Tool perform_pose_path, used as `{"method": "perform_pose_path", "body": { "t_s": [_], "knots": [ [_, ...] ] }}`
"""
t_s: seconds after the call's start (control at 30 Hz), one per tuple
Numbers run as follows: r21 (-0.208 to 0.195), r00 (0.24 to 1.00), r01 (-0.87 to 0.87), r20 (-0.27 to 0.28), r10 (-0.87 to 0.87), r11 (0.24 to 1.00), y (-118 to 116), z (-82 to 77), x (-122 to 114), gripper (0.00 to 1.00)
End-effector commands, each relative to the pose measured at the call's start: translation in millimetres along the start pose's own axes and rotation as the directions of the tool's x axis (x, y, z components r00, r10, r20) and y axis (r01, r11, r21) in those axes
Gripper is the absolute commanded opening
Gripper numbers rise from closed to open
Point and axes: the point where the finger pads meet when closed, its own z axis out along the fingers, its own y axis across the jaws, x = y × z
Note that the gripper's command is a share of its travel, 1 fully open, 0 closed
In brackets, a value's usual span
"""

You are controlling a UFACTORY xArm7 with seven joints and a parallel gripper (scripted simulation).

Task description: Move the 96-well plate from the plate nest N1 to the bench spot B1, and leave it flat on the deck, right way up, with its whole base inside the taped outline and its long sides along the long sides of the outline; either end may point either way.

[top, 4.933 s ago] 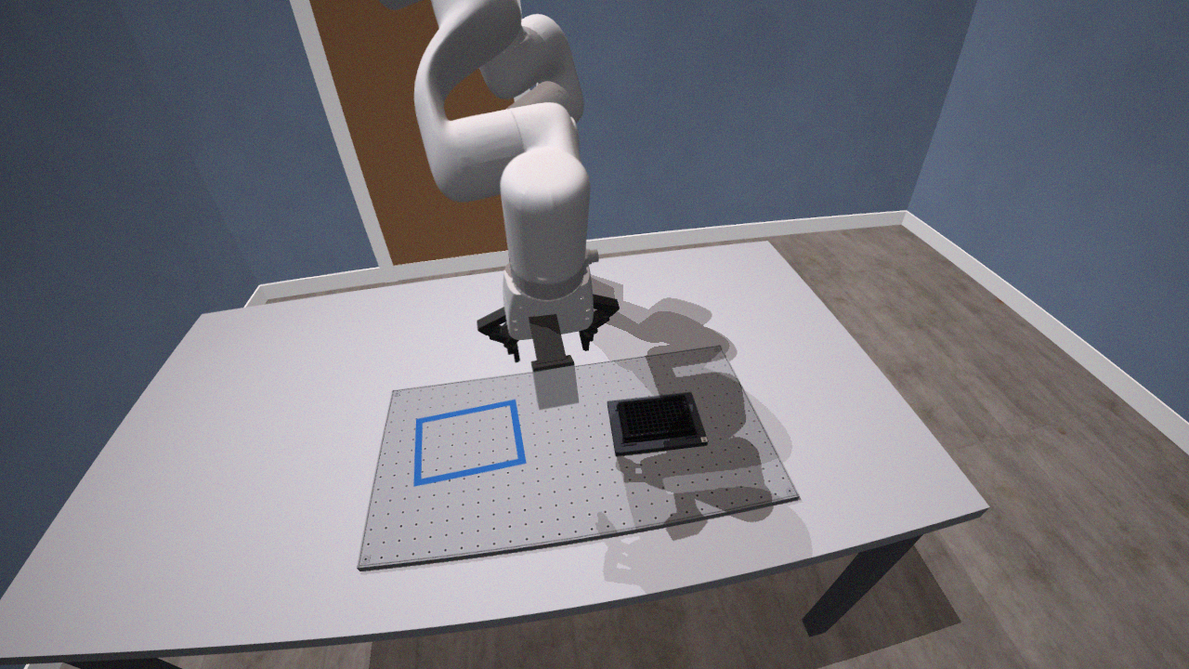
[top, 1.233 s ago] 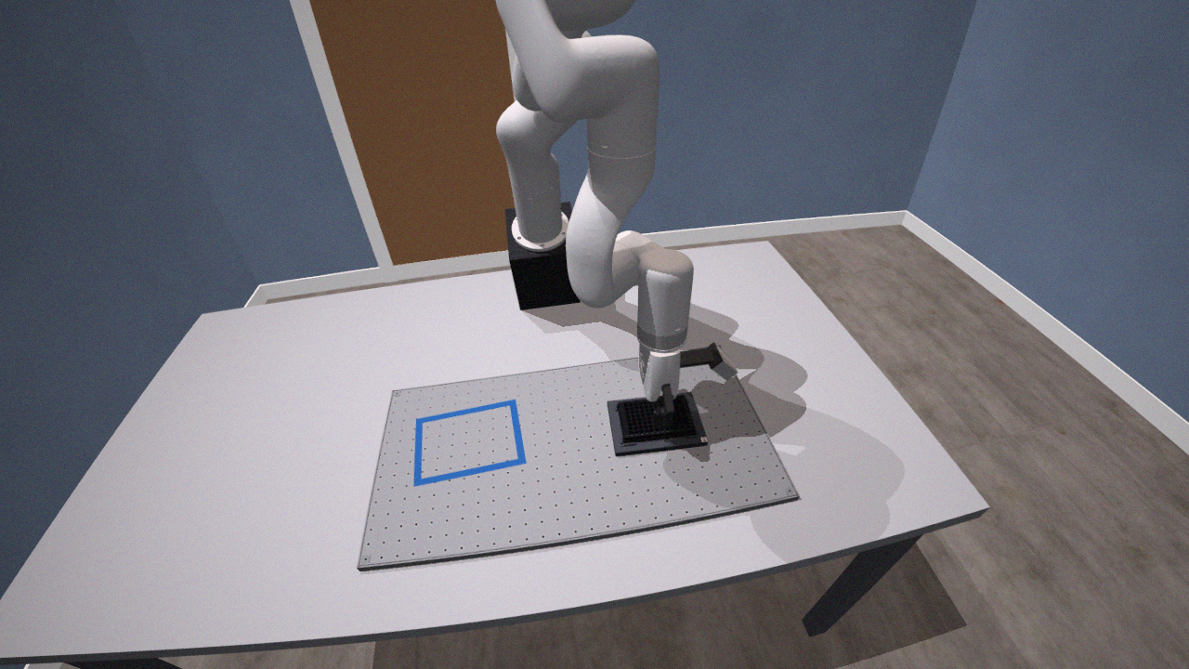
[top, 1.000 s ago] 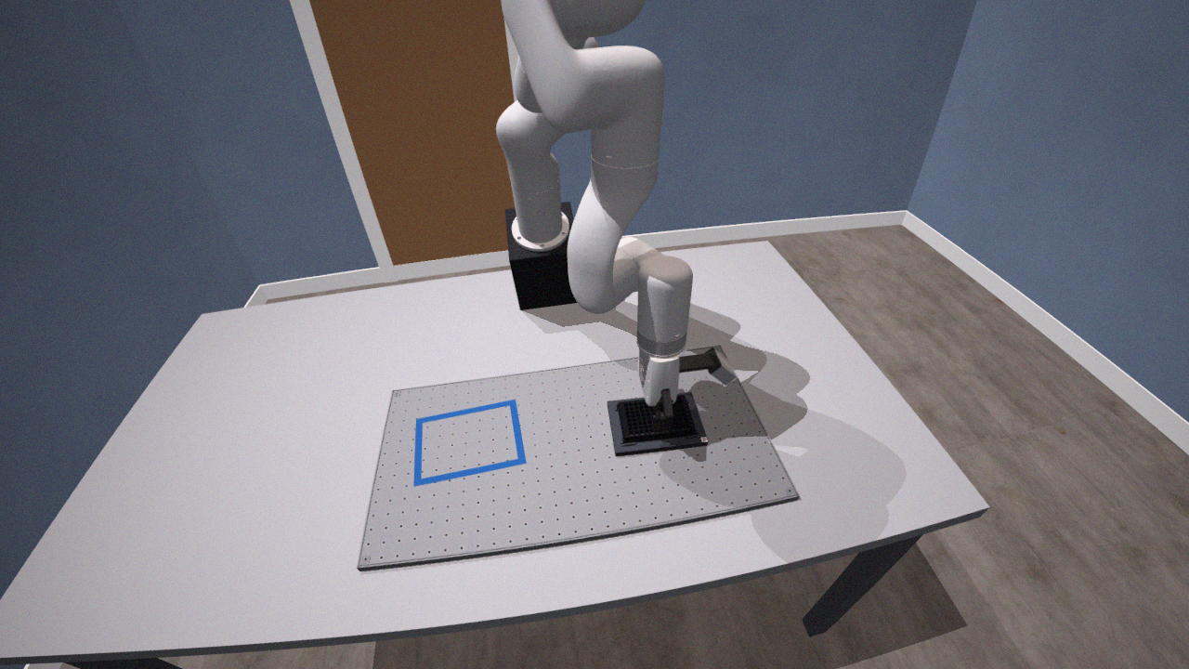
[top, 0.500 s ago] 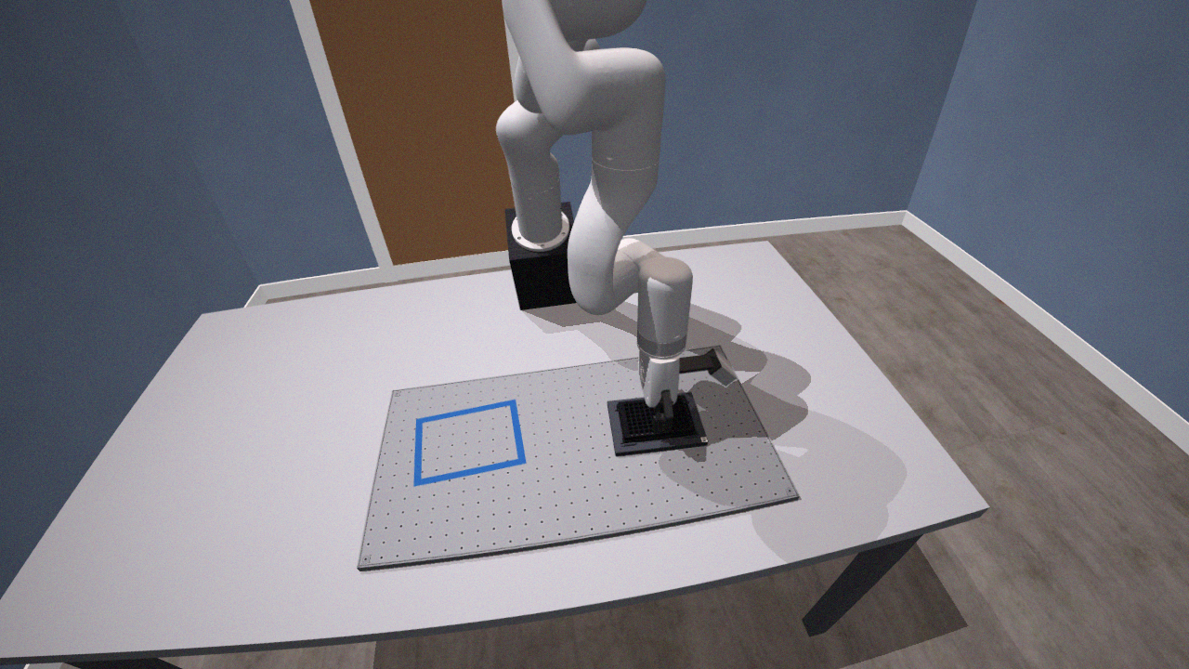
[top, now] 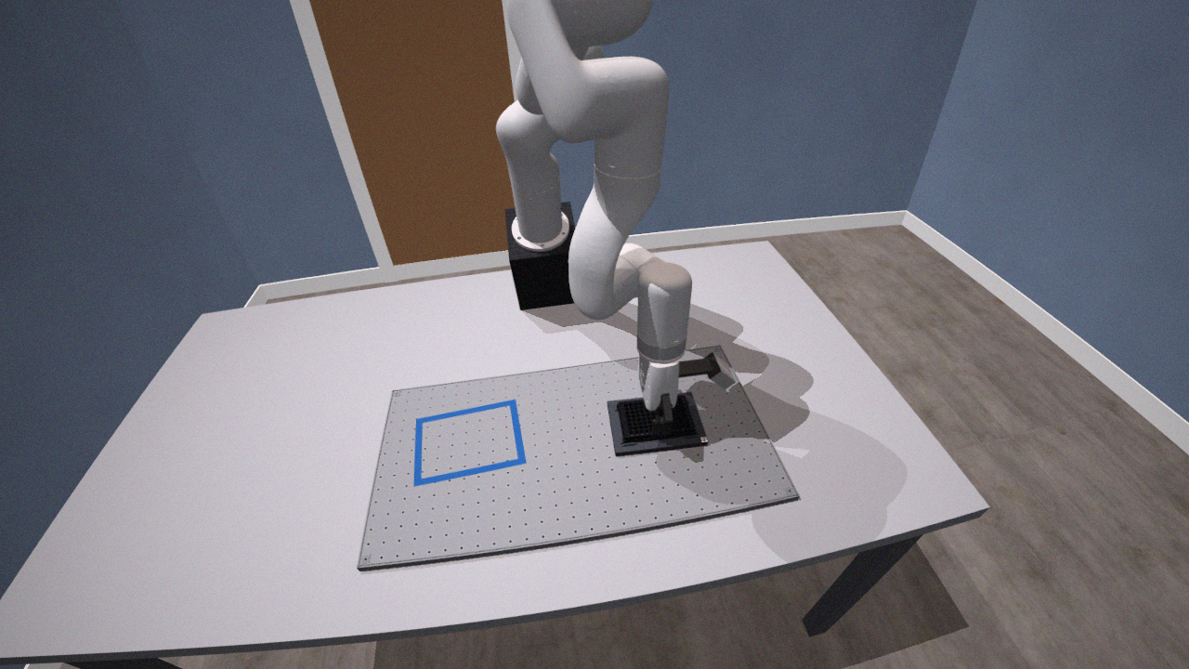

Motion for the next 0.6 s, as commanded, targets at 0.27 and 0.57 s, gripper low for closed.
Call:
{"method": "perform_pose_path", "body": {
  "t_s": [0.27,0.57],
  "knots": [
    [-0.002,1.0,0.0,-0.002,0.0,1.0,1.0,7.0,0.6,1.0],
    [-0.002,1.0,0.0,-0.002,0.0,1.0,1.0,9.6,0.6,1.0]
  ]
}}
